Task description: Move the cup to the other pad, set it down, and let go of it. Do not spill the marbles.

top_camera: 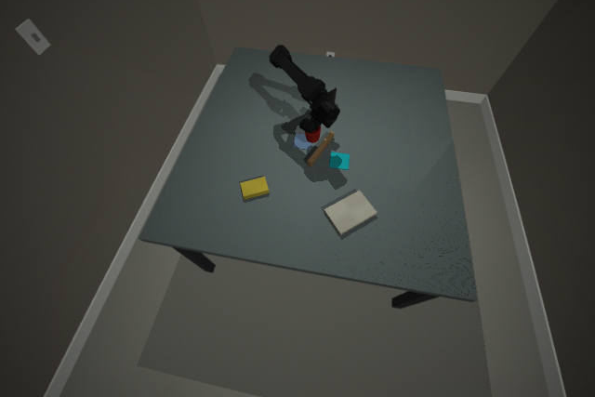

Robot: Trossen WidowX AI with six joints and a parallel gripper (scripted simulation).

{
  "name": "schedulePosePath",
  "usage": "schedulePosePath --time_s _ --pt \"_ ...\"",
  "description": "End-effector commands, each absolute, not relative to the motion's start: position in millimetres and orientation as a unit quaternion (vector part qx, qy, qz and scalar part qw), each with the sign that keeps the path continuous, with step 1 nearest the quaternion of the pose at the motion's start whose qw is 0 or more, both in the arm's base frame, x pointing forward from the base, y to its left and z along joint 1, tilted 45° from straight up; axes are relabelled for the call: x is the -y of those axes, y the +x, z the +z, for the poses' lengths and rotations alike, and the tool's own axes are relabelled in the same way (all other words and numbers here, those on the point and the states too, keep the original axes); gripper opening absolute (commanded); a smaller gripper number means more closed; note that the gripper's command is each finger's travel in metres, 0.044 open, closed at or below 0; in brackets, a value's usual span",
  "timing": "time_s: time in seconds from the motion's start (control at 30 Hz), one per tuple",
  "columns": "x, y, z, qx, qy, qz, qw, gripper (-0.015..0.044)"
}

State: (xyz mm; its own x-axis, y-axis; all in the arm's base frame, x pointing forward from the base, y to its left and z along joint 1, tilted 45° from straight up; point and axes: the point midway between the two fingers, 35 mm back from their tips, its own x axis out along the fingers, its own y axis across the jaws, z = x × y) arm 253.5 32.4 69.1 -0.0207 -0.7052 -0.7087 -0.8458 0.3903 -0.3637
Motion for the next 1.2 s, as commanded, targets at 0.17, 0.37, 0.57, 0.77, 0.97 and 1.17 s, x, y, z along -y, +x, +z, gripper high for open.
schedulePosePath --time_s 0.17,0.37,0.57,0.77,0.97,1.17 --pt "-45.4 262.0 57.5 -0.709 -0.544 0.08 0.441 0.0" --pt "-52.8 266.9 50.7 -0.709 -0.544 0.08 0.441 0.0" --pt "-60.1 271.8 44.0 -0.709 -0.544 0.08 0.441 0.0" --pt "-67.5 276.6 37.2 -0.709 -0.544 0.08 0.442 0.0" --pt "-74.8 281.5 30.5 -0.709 -0.544 0.08 0.442 0.0" --pt "-82.2 286.3 23.7 -0.709 -0.544 0.081 0.442 0.0"
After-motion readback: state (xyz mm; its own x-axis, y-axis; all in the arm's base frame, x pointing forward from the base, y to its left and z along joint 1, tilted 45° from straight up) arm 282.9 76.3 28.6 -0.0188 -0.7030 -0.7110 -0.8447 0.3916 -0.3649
